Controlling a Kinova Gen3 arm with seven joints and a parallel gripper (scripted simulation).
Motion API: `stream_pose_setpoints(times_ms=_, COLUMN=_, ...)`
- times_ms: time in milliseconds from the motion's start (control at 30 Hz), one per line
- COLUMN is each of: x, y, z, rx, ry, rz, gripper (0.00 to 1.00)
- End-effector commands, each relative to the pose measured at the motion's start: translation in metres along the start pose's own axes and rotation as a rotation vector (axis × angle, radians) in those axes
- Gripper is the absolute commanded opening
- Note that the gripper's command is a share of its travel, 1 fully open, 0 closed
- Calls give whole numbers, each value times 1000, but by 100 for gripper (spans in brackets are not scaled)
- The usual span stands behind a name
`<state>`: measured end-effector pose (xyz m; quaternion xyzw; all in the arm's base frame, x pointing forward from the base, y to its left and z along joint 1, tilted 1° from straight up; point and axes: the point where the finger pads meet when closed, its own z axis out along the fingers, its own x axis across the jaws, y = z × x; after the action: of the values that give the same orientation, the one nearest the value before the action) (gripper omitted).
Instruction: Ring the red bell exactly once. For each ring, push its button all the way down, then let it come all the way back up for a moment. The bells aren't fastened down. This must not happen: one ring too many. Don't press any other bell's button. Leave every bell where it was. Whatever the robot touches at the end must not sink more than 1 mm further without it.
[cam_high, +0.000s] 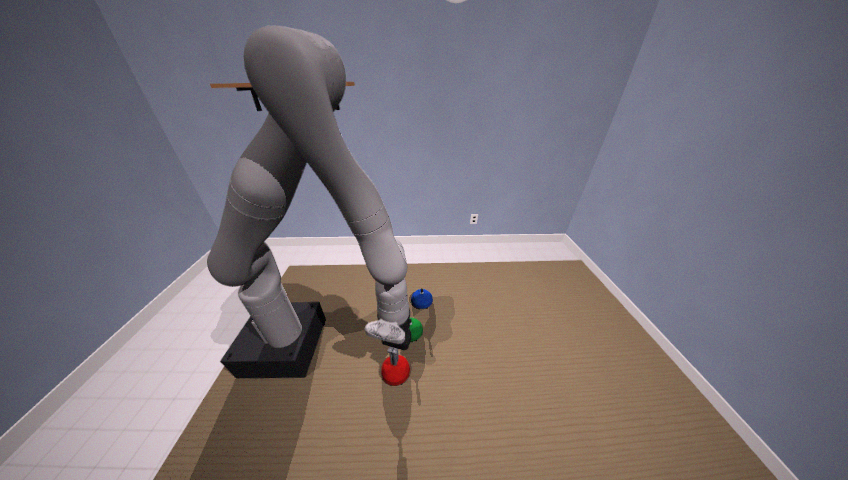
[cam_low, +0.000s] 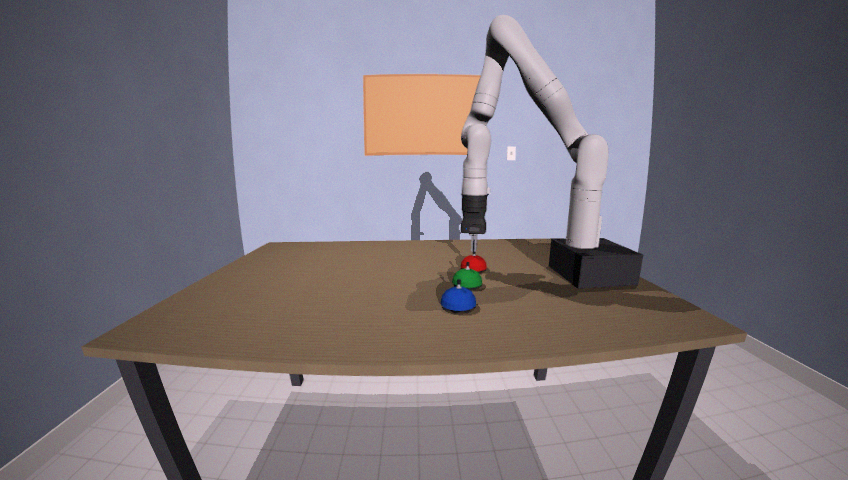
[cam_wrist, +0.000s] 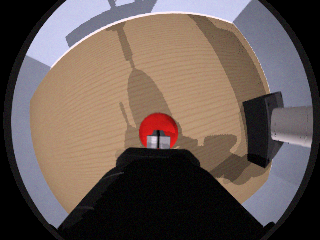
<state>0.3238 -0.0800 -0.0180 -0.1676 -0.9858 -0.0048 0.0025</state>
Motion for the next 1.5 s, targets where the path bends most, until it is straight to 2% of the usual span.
stream_pose_setpoints(times_ms=0, x=1, y=0, z=1, rx=0, ry=2, rz=0, gripper=17)
stream_pose_setpoints(times_ms=833, x=1, y=0, z=-2, rx=0, ry=2, rz=0, gripper=17)
stream_pose_setpoints(times_ms=1200, x=1, y=0, z=-19, rx=0, ry=2, rz=0, gripper=17)
stream_pose_setpoints(times_ms=1467, x=1, y=0, z=-42, rx=0, ry=2, rz=0, gripper=17)
